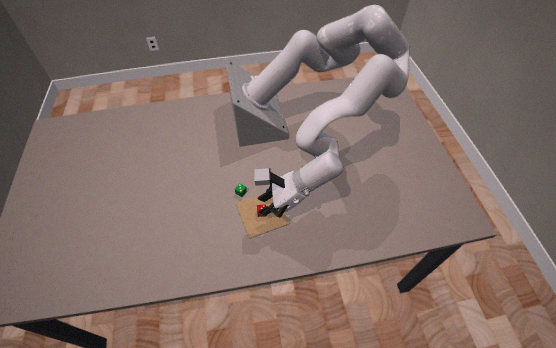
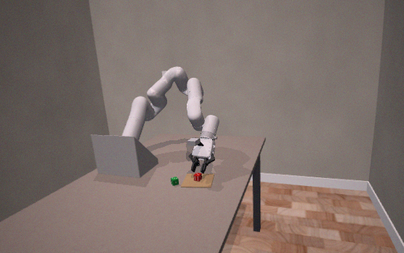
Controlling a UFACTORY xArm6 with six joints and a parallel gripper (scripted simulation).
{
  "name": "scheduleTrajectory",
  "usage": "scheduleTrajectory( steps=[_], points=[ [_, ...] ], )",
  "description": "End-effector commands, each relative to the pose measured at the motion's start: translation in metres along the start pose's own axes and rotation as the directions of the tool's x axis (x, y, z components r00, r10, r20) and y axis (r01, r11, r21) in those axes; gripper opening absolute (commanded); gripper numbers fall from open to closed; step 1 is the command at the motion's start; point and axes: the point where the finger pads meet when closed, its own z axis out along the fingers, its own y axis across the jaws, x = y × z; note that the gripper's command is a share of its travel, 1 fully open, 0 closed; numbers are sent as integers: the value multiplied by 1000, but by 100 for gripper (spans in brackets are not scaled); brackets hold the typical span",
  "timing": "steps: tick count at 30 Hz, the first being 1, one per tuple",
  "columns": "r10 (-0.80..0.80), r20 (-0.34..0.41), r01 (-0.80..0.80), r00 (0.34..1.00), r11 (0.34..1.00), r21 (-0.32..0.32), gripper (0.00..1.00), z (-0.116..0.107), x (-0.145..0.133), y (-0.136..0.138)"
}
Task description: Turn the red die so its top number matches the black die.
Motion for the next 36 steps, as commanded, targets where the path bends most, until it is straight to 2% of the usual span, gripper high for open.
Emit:
scheduleTrajectory(
  steps=[1, 16, 36],
  points=[
    [2, 0, -2, 1000, 1000, 3, 47, 4, -5, -1],
    [2, 0, -2, 1000, 1000, 3, 47, 17, -18, -2],
    [2, 0, -2, 1000, 1000, 3, 47, 19, -19, -2]
  ],
)
